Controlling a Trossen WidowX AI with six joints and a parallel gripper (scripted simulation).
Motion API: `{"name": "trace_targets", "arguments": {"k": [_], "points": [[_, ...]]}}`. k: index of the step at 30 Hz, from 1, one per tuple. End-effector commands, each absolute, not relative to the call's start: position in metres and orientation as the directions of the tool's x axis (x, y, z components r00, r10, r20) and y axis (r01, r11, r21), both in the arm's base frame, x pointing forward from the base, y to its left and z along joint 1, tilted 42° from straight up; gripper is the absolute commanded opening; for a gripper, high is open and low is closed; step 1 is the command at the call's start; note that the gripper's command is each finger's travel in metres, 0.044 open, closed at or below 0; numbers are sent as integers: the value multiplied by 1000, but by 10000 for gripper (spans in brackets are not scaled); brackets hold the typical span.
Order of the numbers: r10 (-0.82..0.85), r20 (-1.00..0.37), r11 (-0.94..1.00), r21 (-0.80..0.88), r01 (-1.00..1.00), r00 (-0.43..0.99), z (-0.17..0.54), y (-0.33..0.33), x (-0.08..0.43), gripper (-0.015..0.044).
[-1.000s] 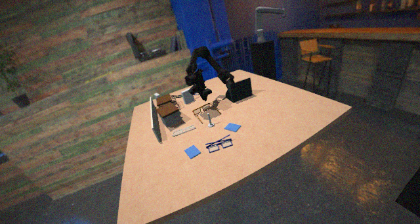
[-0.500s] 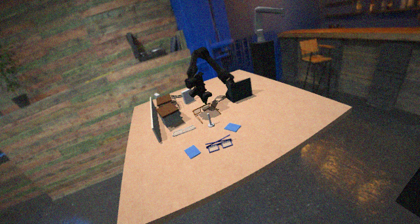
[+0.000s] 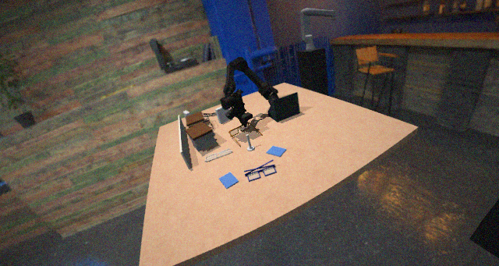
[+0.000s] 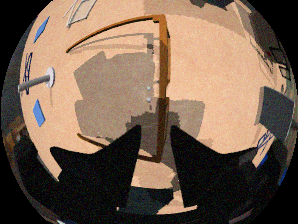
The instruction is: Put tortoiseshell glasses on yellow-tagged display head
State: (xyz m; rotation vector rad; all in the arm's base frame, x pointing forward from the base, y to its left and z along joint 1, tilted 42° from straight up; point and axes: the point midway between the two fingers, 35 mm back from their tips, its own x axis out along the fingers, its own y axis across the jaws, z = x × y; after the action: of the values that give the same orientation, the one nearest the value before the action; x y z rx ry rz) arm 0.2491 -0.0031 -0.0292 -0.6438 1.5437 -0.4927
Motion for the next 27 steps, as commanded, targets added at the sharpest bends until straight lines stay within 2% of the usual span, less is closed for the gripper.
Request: {"name": "trace_targets", "arguments": {"k": [1, 10, 27], "points": [[-668, -744, 741, -662, -114, -20, -36, -10, 245, 140], [-668, -744, 741, -662, -113, -21, -39, -14, 245, 140], [-664, -748, 745, -659, -106, -16, -38, -12, 247, 27]]}}
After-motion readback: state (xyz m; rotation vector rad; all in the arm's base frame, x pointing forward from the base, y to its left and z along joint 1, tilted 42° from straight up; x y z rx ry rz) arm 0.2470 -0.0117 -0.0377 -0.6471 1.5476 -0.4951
